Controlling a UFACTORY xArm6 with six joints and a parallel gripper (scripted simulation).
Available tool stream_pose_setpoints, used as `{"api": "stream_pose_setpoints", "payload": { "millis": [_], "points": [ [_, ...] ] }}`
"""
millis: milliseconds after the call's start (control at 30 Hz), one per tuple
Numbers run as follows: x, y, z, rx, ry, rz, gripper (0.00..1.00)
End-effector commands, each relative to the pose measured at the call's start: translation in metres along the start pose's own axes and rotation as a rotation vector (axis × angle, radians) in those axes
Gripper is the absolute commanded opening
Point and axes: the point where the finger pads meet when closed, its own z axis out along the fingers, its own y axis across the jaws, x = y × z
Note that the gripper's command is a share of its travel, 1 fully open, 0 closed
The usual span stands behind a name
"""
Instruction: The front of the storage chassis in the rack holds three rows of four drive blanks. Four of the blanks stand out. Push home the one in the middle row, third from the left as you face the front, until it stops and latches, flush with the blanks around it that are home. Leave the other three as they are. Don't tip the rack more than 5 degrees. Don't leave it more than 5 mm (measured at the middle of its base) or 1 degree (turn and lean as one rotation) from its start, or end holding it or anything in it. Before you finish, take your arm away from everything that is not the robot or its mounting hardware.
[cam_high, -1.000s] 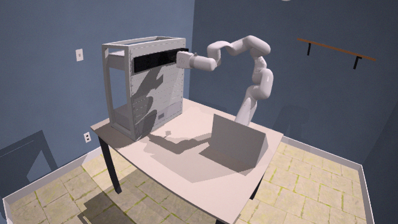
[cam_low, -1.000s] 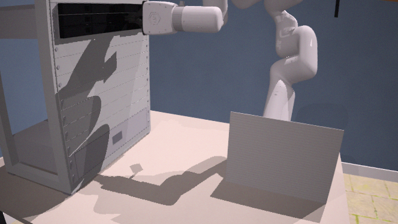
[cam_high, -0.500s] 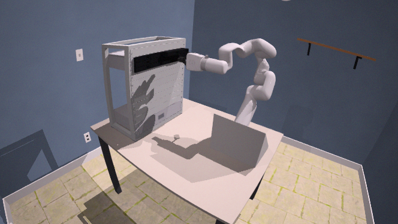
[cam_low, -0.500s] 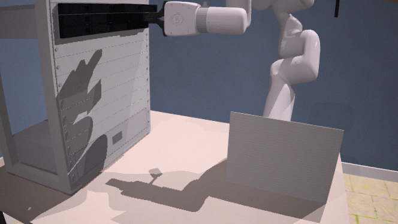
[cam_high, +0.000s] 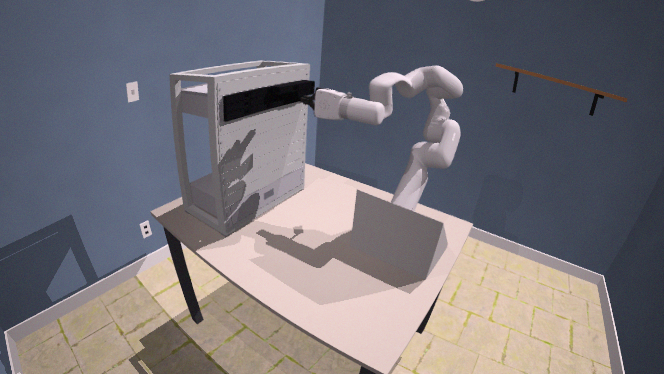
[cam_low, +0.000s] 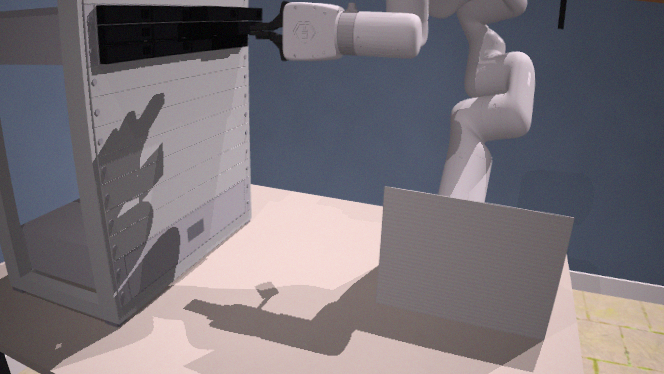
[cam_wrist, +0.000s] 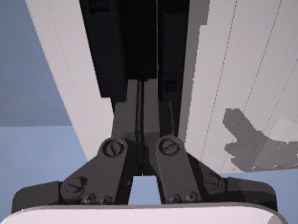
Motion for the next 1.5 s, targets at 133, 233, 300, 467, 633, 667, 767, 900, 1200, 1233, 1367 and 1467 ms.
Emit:
{"api": "stream_pose_setpoints", "payload": {
  "millis": [133, 233, 300, 467, 633, 667, 767, 900, 1200, 1233, 1367, 1467],
  "points": [
    [0.000, -0.002, -0.014, 0.002, 0.000, 0.003, 0.00],
    [0.000, -0.002, -0.027, 0.002, 0.000, 0.003, 0.00],
    [0.000, -0.002, -0.037, 0.002, 0.000, 0.003, 0.00],
    [0.000, -0.001, -0.066, 0.002, 0.000, 0.003, 0.00],
    [0.000, -0.001, -0.084, 0.002, 0.000, 0.003, 0.00],
    [0.000, -0.001, -0.090, 0.002, 0.000, 0.003, 0.00],
    [0.000, -0.001, -0.107, 0.002, 0.000, 0.003, 0.00],
    [0.000, -0.001, -0.126, 0.002, 0.000, 0.003, 0.00],
    [0.000, -0.001, -0.145, 0.002, 0.000, 0.003, 0.00],
    [0.000, -0.001, -0.147, 0.002, 0.000, 0.003, 0.00],
    [0.000, -0.001, -0.149, 0.002, 0.000, 0.003, 0.00],
    [0.000, -0.001, -0.149, 0.002, 0.000, 0.003, 0.00]
  ]
}}
